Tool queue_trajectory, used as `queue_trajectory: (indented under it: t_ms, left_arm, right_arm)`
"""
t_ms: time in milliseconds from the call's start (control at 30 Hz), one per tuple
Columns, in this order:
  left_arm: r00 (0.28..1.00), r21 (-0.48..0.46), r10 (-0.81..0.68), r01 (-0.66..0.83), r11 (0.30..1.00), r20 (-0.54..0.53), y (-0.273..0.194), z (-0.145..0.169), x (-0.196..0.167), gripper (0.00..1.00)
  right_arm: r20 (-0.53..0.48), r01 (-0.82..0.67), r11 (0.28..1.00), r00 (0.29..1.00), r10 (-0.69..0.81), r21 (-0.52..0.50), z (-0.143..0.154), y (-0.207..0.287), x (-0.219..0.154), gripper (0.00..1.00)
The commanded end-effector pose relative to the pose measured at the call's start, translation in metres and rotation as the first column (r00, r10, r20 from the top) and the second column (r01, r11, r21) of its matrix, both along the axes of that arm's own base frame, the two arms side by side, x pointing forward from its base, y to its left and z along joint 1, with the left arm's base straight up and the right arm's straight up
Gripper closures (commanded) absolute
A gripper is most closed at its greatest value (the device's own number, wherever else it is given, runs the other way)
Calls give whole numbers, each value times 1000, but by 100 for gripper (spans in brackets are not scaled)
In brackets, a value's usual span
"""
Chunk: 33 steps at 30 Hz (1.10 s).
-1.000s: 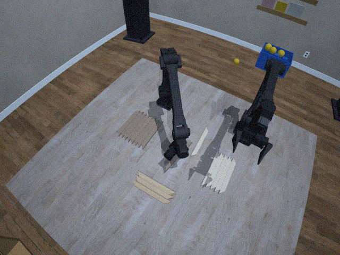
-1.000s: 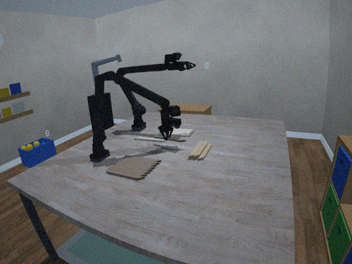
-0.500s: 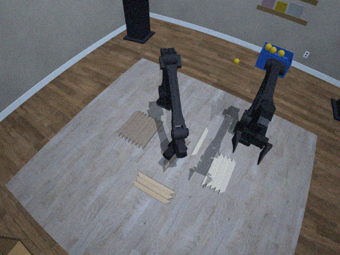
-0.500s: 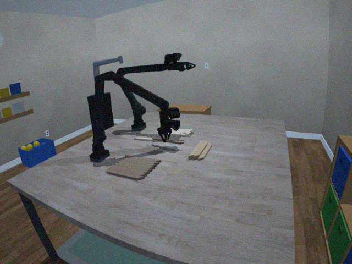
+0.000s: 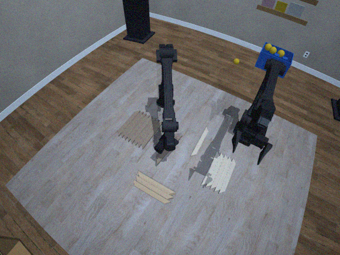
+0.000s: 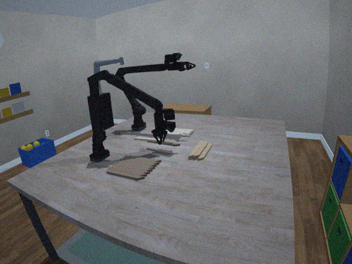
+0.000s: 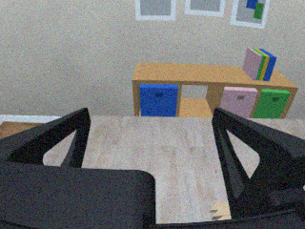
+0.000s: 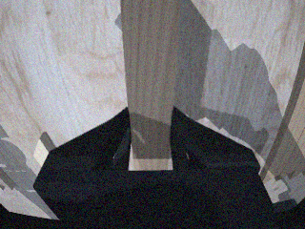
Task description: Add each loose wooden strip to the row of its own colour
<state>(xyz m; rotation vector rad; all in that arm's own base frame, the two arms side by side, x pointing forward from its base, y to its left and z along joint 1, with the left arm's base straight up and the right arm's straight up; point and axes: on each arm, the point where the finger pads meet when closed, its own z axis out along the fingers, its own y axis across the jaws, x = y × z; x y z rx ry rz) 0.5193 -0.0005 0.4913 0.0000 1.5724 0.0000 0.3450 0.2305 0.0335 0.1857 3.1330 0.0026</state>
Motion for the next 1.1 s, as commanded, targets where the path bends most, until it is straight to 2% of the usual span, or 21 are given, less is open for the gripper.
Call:
queue_trajectory:
  t_ms: [0,467,1067]
  left_arm:
    - [999,6,-8,8,1000,49,-5,28,0,0]
    - [997,5,-8,7,1000,79,-5,48,-1,0]
    - [996,5,-8,7,1000,91,-5,55,-2,0]
  right_arm:
    - [42,-63,998,997,62,25,10,-23,7,100]
    - [47,-126,992,991,125,19,0,-95,-25,100]
    - [45,-130,991,991,130,11,-7,-124,-42,100]
